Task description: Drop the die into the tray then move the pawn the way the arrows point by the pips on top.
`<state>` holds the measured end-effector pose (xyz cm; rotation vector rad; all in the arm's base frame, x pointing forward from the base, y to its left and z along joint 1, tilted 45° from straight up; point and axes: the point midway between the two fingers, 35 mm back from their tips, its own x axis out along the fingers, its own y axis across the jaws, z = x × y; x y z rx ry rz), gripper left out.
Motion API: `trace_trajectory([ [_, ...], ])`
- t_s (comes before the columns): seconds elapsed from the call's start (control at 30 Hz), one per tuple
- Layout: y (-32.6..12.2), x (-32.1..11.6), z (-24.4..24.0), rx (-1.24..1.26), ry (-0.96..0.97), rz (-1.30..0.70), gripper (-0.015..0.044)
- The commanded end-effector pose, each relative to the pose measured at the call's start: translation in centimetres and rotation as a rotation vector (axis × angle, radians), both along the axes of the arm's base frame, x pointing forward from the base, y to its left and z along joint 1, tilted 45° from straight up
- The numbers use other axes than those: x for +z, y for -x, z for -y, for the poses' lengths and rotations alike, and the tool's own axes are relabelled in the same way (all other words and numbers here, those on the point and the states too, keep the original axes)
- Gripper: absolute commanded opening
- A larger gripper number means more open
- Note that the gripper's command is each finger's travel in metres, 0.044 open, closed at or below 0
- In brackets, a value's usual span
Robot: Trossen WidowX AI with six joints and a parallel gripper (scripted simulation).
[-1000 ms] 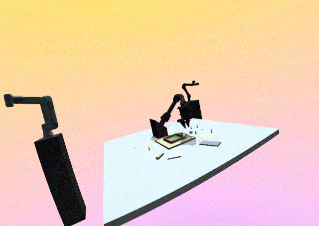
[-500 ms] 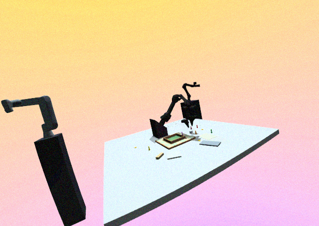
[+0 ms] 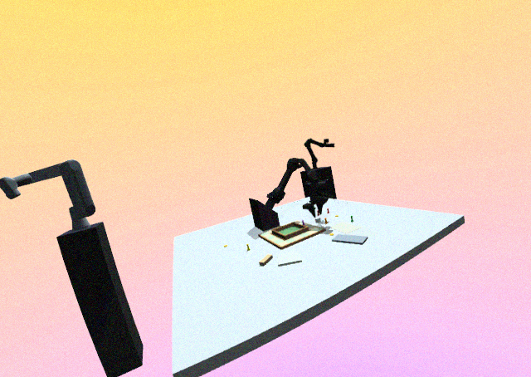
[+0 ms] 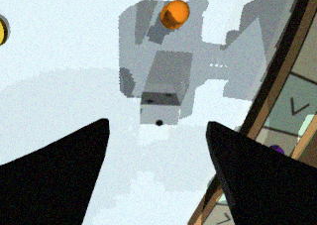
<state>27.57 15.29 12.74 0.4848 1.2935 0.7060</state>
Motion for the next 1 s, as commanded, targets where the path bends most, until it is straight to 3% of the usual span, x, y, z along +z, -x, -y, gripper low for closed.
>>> trace_trajectory([
  [0.0, 0.2, -0.8, -0.4, -0.001, 0.006, -0.014, 0.0275],
  [0.5, 0.1, -2.2, -2.0, -0.001, 0.004, -0.014, 0.0275],
  [0.67, 0.1, -2.2, -2.0, -0.001, 0.004, -0.014, 0.0144],
  [0.97, 0.1, -2.2, -2.0, -0.001, 0.004, -0.014, 0.0064],
])
